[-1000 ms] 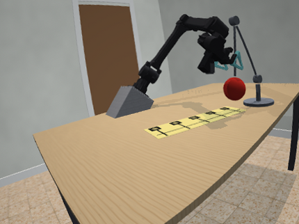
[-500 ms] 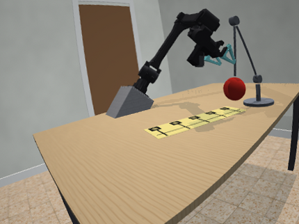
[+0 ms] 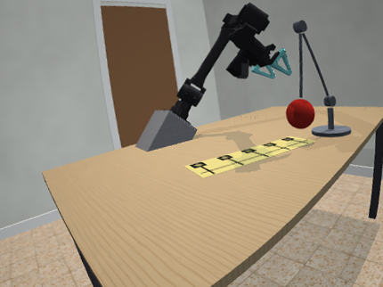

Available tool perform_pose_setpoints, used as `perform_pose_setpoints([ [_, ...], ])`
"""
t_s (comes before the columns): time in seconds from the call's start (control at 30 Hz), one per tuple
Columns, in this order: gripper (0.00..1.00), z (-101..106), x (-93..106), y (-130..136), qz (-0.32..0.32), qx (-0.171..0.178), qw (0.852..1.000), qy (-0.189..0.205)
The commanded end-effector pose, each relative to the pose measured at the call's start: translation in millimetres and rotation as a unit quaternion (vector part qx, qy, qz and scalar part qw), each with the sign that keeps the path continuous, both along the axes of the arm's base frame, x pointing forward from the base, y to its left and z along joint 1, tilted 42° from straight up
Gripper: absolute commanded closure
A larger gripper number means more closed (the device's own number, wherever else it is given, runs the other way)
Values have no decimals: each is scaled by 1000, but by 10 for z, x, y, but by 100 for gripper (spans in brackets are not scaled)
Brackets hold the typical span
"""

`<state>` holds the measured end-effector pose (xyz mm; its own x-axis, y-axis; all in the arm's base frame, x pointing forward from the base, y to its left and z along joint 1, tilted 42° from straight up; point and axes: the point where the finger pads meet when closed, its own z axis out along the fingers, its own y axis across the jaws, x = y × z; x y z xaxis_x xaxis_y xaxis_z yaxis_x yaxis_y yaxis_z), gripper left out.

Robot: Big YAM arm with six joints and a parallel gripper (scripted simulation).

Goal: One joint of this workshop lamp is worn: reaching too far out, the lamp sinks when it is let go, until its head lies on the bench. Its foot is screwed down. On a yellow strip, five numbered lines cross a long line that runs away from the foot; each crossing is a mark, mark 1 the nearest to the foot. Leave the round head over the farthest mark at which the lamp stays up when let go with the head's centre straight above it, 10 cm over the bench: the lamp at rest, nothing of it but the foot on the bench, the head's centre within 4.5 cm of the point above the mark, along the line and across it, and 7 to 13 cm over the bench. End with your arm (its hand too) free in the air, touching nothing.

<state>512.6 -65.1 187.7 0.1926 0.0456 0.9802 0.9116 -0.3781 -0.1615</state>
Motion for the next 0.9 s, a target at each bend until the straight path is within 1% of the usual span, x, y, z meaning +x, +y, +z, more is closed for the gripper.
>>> perform_pose_setpoints([
  [0.0, 0, 161, -68, -283, 17, 19, 1000, -15],
  [0.57, 0, 195, -33, -433, -11, -4, 1000, -2],
  [0.63, 0, 195, -33, -433, -11, -4, 1000, -2],
  [0.87, 0, 97, -49, -344, -14, -6, 1000, 5],
])
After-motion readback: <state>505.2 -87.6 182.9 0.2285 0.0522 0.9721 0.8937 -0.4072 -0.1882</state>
